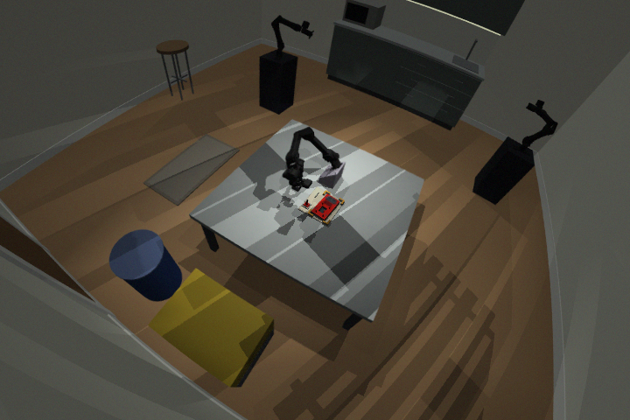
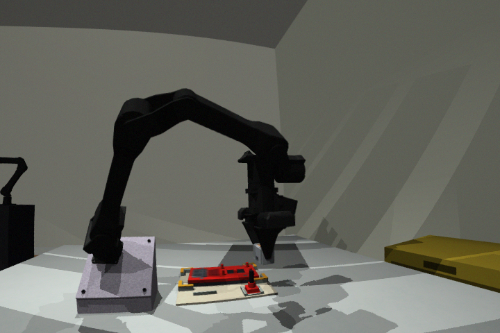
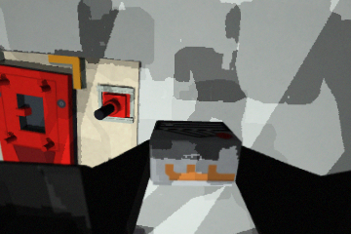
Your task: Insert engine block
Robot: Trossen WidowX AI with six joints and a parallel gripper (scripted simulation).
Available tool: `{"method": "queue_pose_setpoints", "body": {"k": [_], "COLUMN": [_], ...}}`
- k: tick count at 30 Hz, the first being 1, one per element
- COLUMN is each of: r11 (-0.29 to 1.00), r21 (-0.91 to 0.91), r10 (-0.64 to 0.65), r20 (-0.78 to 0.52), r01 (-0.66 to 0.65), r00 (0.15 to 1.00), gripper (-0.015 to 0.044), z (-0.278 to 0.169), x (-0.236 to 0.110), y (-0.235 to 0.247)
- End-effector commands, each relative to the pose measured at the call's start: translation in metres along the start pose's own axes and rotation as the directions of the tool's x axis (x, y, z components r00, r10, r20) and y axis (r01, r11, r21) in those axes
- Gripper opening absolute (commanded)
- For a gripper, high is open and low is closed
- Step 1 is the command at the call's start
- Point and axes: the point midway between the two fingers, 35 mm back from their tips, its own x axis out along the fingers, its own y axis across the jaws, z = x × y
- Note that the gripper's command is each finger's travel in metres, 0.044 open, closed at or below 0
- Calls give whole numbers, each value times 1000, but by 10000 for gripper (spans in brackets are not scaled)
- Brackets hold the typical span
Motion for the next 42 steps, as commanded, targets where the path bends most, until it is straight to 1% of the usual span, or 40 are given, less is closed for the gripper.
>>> {"method": "queue_pose_setpoints", "body": {"k": [1,9,15,23,31,42], "r11": [1000,1000,1000,1000,1000,1000], "r21": [-4,-4,-7,-10,-9,-8], "r10": [-2,1,11,25,7,5], "r20": [-1,69,231,455,650,683], "r01": [2,0,-10,-23,-1,1], "r00": [1000,998,973,890,760,731], "gripper": [0,0,0,0,0,0], "z": [-2,-3,-8,-14,-23,-24], "x": [6,3,5,10,12,15], "y": [0,0,1,2,1,1]}}
